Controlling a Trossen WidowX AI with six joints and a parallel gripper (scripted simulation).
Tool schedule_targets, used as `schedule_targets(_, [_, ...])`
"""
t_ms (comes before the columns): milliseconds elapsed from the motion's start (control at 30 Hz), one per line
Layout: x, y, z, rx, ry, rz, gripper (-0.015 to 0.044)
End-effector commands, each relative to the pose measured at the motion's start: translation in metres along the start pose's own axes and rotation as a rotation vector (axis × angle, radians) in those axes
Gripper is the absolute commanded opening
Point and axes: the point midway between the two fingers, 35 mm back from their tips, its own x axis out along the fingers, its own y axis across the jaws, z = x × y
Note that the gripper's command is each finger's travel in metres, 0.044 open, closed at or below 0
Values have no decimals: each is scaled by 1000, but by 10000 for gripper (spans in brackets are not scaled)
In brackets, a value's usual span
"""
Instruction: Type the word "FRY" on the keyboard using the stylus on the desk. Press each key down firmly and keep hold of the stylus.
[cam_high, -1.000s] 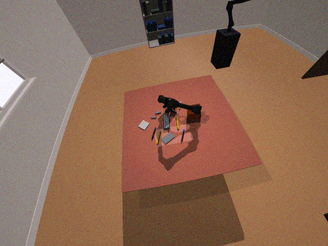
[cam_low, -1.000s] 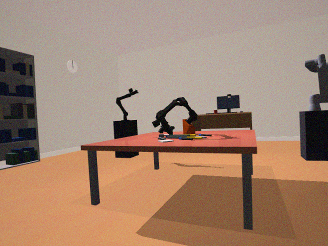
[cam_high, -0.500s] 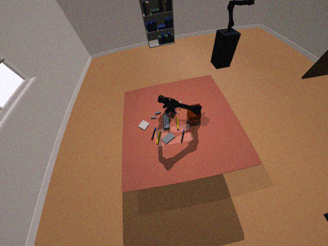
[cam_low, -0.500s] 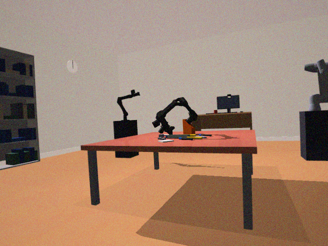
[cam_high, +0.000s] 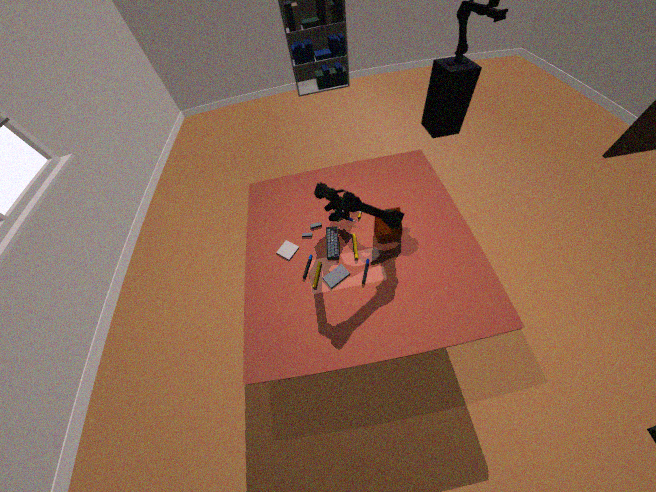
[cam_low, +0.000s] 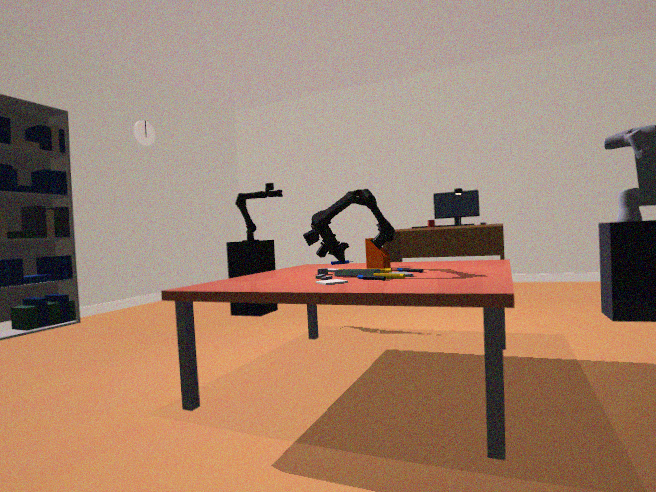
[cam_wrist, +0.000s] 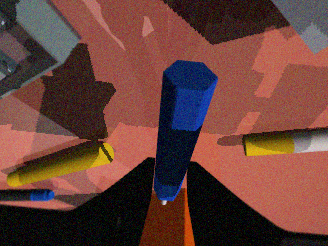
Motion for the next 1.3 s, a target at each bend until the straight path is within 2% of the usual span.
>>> schedule_targets(0, [-4,1,-2,-7,1,-9,0])
schedule_targets(733, [1,-5,28,35,-412,-282,0])
schedule_targets(1267, [-18,14,42,40,-807,-350,0])
